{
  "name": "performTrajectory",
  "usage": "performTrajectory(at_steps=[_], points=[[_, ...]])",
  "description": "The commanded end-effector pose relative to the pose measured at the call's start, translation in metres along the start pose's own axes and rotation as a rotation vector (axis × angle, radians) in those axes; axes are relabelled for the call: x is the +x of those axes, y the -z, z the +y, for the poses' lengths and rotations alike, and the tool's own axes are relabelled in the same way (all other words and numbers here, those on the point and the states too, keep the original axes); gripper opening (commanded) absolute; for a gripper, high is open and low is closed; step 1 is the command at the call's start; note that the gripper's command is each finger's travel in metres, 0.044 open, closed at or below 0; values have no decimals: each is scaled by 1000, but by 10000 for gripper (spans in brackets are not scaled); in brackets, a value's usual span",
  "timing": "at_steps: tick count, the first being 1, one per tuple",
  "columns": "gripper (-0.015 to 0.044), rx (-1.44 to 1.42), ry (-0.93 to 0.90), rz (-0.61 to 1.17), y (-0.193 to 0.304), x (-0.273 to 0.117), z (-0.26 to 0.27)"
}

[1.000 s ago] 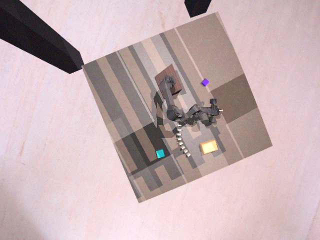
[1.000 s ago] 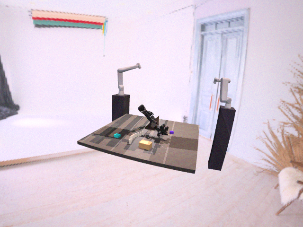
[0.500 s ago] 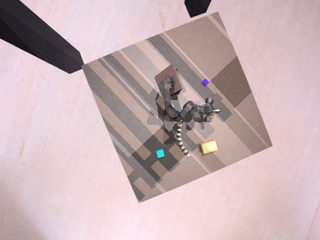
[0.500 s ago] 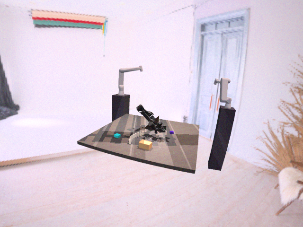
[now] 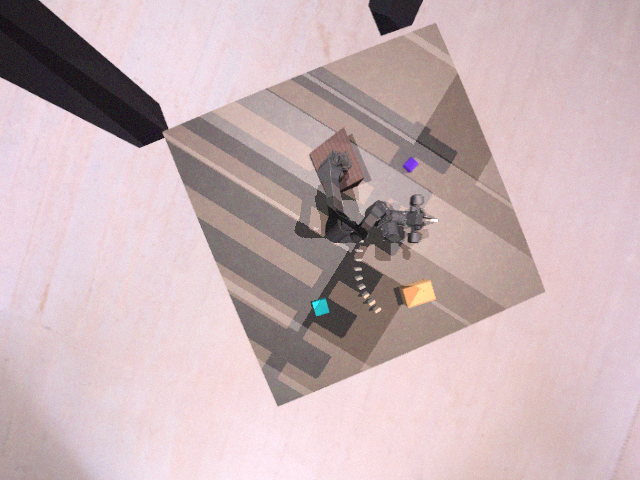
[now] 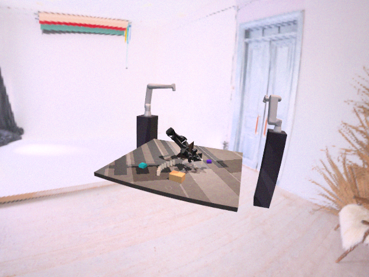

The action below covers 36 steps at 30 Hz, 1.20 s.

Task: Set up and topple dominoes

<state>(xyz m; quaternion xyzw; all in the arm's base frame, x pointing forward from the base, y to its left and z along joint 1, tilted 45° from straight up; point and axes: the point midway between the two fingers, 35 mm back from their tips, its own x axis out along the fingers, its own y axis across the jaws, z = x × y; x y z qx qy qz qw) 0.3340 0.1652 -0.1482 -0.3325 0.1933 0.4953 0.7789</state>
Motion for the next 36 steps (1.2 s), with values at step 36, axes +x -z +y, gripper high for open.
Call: performTrajectory(at_steps=[36], points=[[209, 0, -2, 4, 71, 6, 0]])
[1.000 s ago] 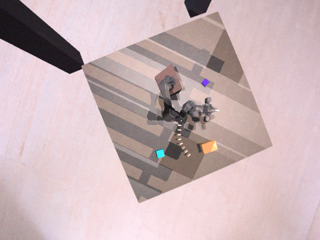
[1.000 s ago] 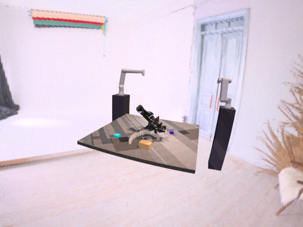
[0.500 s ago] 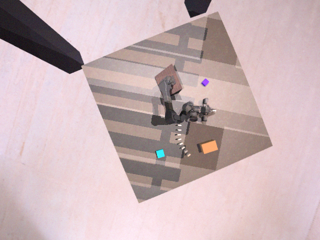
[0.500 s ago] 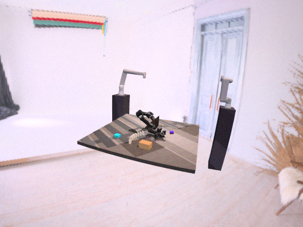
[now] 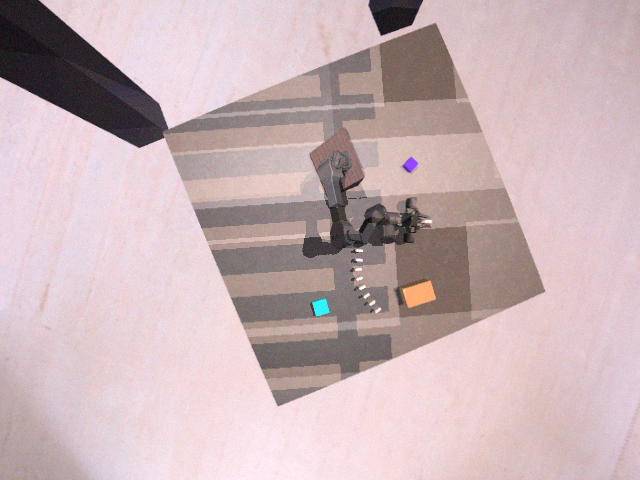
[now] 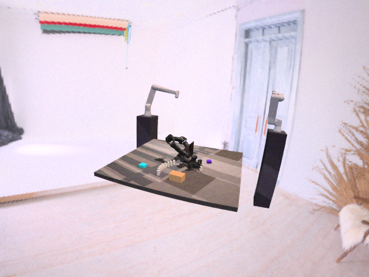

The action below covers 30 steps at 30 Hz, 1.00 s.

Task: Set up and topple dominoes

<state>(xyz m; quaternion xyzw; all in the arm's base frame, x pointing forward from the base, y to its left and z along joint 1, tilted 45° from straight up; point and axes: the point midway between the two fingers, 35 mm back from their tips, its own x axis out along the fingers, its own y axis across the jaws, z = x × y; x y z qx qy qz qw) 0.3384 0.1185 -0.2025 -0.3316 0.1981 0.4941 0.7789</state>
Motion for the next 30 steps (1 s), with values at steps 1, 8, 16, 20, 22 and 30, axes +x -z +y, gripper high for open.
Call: performTrajectory(at_steps=[1, 8, 16, 20, 22, 30], points=[[235, -7, 0, -4, 0, 0, 0], [419, -7, 0, -4, 0, 0, 0], [440, 0, 1, -3, -51, 0, 0], [440, 3, 1, -1, -51, 1, 0], [440, 29, -1, 16, -50, 6, -3], [440, 369, -13, 224, -39, 47, -22]])
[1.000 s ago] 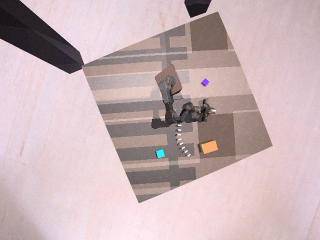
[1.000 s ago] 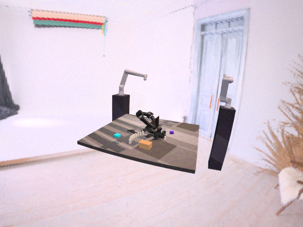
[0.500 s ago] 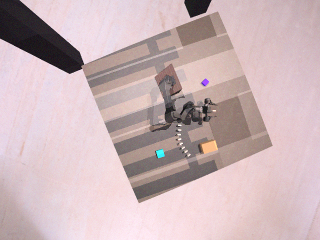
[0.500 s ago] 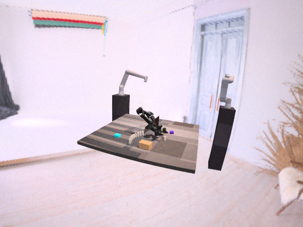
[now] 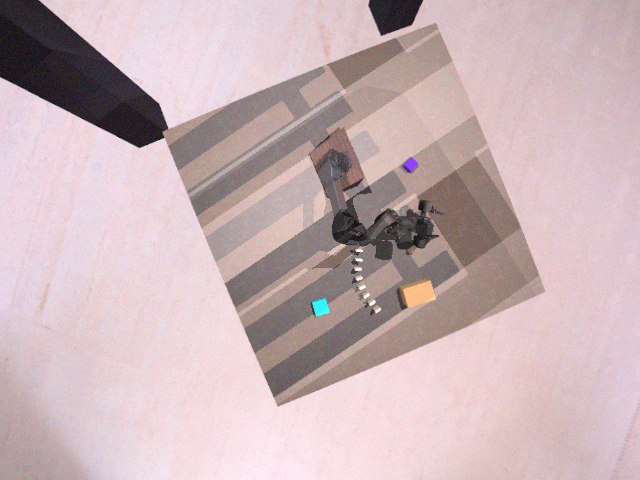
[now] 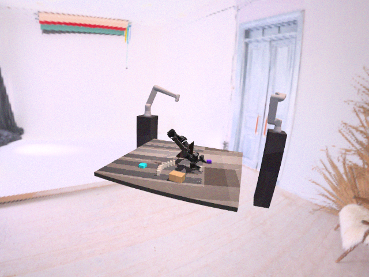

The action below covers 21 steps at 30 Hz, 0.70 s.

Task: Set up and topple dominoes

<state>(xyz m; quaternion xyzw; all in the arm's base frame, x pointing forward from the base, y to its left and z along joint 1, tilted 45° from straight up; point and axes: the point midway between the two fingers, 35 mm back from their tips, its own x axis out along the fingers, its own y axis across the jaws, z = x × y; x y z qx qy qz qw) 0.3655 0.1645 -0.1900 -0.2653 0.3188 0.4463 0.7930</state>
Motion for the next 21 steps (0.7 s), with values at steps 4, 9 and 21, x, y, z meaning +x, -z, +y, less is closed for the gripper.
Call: performTrajectory(at_steps=[4, 9, 21], points=[[440, 401, 39, 273, 2, 30, -13], [440, 705, 171, 533, 3, 34, -15], [440, 1098, 827, 903, -31, 4, 6]])
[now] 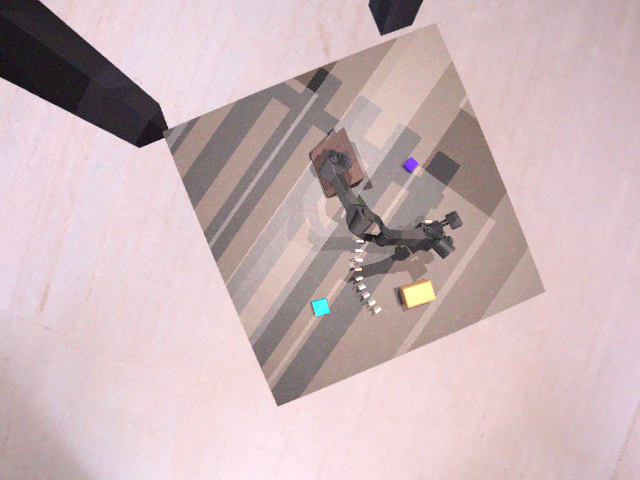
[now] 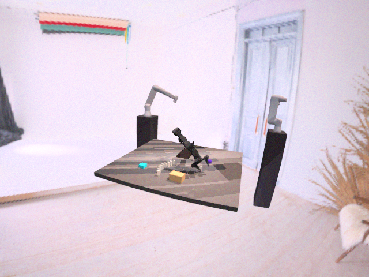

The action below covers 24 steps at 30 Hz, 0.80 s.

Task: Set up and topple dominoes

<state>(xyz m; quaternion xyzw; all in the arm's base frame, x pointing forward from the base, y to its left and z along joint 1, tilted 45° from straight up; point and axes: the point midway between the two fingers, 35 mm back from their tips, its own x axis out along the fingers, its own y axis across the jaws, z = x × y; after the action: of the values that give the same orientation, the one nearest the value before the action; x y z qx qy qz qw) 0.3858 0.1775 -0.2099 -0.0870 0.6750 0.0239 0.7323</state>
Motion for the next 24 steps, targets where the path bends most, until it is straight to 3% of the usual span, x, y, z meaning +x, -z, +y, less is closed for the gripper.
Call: performTrajectory(at_steps=[1, 6, 24], points=[[440, 403, 467, 48, 13, -43, 15], [440, 536, 685, -54, 27, -63, 28], [440, 540, 693, -60, 27, -60, 25]])
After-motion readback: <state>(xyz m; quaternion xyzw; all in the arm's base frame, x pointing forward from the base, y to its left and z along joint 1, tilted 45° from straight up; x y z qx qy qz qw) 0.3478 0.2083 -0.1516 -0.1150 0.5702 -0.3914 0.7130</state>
